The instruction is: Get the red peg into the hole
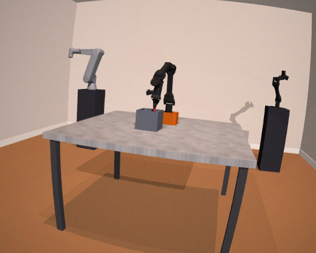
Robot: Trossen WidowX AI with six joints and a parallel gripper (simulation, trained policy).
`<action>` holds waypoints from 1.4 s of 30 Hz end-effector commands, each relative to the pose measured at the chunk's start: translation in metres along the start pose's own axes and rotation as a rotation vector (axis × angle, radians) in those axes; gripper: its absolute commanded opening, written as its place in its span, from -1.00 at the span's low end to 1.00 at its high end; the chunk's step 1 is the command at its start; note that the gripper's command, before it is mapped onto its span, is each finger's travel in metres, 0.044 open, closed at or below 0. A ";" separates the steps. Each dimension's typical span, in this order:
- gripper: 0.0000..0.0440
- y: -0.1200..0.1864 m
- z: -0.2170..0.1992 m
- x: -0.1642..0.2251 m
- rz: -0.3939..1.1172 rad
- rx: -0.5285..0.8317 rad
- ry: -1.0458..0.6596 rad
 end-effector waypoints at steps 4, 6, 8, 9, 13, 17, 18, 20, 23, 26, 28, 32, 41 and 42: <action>-1.00 -0.016 0.003 -0.005 0.019 0.010 -0.002; -1.00 -0.021 0.004 -0.008 0.022 0.011 -0.001; -1.00 -0.025 0.006 -0.011 0.024 0.012 0.000; -1.00 -0.027 0.006 -0.012 0.026 0.013 0.000; -1.00 -0.036 0.007 -0.016 0.032 0.017 0.003; -1.00 -0.045 0.007 -0.018 0.039 0.022 0.012; -1.00 -0.048 0.008 -0.018 0.040 0.023 0.015; -1.00 -0.053 0.008 -0.019 0.041 0.026 0.023; -1.00 -0.060 0.009 -0.020 0.040 0.031 0.034; -0.98 -0.065 0.009 -0.021 0.036 0.039 0.046; -0.89 -0.068 0.009 -0.022 0.035 0.047 0.053; -0.55 -0.075 0.008 -0.022 0.036 0.066 0.066; -0.35 -0.074 0.014 -0.024 0.101 0.088 0.076; -0.34 -0.072 0.015 -0.024 0.116 0.086 0.074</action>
Point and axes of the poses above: the point midway between the two fingers, 35 mm back from their tips, its own y axis back along the fingers, its own z axis across the jaws, x = y × z, the point moved 2 cm from there along y, back along the fingers, and after that the axes turned 15 degrees about -y, right-handed, at the moved point
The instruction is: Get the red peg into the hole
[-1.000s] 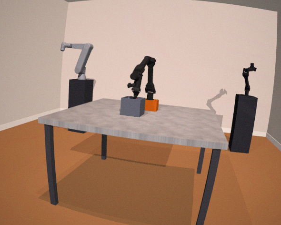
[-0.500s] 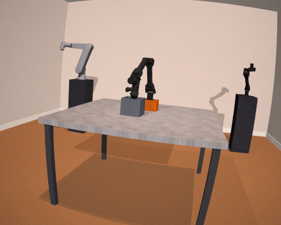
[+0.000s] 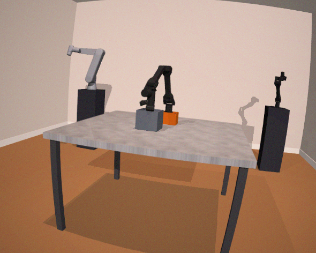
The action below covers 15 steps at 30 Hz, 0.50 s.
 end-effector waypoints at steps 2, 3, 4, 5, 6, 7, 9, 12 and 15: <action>-0.35 0.006 0.006 -0.002 0.056 -0.010 -0.004; -0.33 0.007 0.006 -0.003 0.070 -0.010 -0.006; -0.32 0.008 0.007 -0.003 0.084 -0.011 -0.009; -0.31 0.009 0.007 -0.003 0.097 -0.011 -0.010; -0.29 0.011 0.008 -0.003 0.109 -0.011 -0.012; -0.29 0.012 0.008 -0.003 0.120 -0.012 -0.013; -0.25 0.015 0.010 -0.004 0.141 -0.014 -0.015; -0.22 0.020 0.012 -0.006 0.168 -0.021 -0.018; -0.18 0.025 0.014 -0.008 0.193 -0.029 -0.022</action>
Point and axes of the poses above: the point midway between the two fingers, 35 mm back from their tips, its own y axis back along the fingers, its own z axis across the jaws, x = y × z, the point moved 2 cm from there along y, back along the fingers, and after that the axes turned 15 degrees about -y, right-handed, at the moved point
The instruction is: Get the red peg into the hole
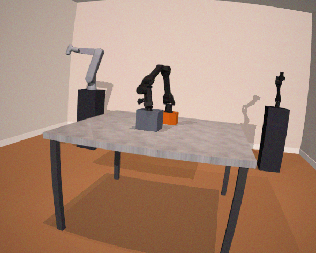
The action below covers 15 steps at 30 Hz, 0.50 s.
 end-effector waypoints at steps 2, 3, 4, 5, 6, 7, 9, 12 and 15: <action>-0.16 0.007 0.004 -0.001 0.036 -0.014 -0.001; -0.13 0.009 0.004 -0.002 0.042 -0.017 -0.002; -0.14 0.010 0.005 -0.002 0.049 -0.021 -0.003; -0.11 0.012 0.006 -0.003 0.054 -0.025 -0.005; -0.10 0.014 0.006 -0.003 0.060 -0.028 -0.006; -0.10 0.016 0.007 -0.004 0.065 -0.033 -0.007; -0.08 0.019 0.009 -0.005 0.074 -0.042 -0.009; -0.04 0.025 0.012 -0.008 0.085 -0.058 -0.011; -0.01 0.031 0.015 -0.010 0.094 -0.076 -0.013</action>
Point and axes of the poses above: the point midway between the two fingers, 35 mm back from their tips, its own y axis back along the fingers, its own z axis across the jaws, x = y × z, the point moved 2 cm from there along y, back along the fingers, and after that the axes turned 15 degrees about -y, right-handed, at the moved point
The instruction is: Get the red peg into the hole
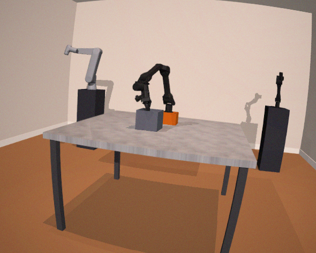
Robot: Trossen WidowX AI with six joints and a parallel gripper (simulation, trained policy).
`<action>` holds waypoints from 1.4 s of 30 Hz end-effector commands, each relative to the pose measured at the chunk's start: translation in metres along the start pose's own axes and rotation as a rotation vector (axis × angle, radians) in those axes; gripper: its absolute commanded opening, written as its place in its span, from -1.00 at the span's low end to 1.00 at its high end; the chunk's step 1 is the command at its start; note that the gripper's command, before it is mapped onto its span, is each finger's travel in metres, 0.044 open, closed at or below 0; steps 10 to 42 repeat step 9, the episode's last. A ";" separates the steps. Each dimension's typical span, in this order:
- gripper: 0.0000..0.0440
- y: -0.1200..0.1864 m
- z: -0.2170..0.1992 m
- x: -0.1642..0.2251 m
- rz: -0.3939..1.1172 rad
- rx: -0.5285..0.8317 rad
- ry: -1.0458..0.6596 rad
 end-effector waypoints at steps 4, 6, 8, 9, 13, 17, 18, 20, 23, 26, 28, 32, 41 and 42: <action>0.02 0.014 0.009 -0.004 0.020 -0.045 0.004; 0.04 0.019 0.011 -0.005 0.023 -0.061 0.006; 0.05 0.023 0.014 -0.007 0.025 -0.077 0.007; 0.06 0.026 0.016 -0.008 0.026 -0.086 0.008; 0.06 0.026 0.016 -0.008 0.026 -0.086 0.008; 0.06 0.026 0.016 -0.008 0.026 -0.086 0.008; 0.06 0.026 0.016 -0.008 0.026 -0.086 0.008; 0.06 0.026 0.016 -0.008 0.026 -0.086 0.008; 0.06 0.026 0.016 -0.008 0.026 -0.086 0.008; 0.06 0.026 0.016 -0.008 0.026 -0.086 0.008; 0.06 0.026 0.016 -0.008 0.026 -0.086 0.008; 0.06 0.026 0.016 -0.008 0.026 -0.086 0.008; 0.06 0.026 0.016 -0.008 0.026 -0.086 0.008; 0.06 0.026 0.016 -0.008 0.026 -0.086 0.008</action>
Point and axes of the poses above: the point midway between the two fingers, 35 mm back from their tips, its own y axis back along the fingers, its own z axis across the jaws, x = y × z, the point moved 2 cm from there along y, back along the fingers, and after that the axes turned 15 degrees about -y, right-handed, at the moved point
